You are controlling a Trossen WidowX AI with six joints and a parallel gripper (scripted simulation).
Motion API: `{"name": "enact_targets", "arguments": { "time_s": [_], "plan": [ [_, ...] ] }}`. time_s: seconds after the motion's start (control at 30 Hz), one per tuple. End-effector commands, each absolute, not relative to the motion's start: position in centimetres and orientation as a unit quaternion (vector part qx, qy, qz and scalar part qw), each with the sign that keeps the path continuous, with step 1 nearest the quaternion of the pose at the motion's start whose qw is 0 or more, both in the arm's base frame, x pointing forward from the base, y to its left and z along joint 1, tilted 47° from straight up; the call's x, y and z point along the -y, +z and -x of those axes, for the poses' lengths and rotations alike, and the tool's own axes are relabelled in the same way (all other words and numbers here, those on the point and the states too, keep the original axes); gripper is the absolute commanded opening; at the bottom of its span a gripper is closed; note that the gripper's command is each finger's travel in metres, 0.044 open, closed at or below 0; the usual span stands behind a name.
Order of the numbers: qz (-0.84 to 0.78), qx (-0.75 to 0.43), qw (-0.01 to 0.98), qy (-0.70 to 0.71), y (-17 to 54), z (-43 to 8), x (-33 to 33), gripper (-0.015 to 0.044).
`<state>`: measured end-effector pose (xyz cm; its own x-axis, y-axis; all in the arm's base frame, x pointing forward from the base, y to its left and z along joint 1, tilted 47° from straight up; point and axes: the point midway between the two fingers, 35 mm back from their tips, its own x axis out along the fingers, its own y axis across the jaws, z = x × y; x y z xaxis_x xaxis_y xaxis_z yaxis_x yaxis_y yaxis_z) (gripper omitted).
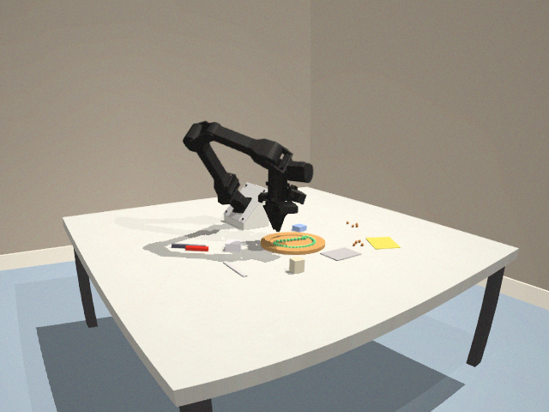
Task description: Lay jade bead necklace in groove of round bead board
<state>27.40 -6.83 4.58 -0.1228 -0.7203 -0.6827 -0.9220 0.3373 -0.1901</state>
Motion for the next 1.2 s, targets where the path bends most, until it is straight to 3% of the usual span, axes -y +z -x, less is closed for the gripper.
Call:
{"name": "enact_targets", "arguments": {
  "time_s": [0.0, 1.17],
  "plan": [
    [0.589, -0.717, 0.3, 0.22, 4.5, -27.5, 6.3, 0.012],
    [0.59, -0.717, 0.3, 0.219, 2.0, -27.1, 9.0, 0.012]
  ]
}}
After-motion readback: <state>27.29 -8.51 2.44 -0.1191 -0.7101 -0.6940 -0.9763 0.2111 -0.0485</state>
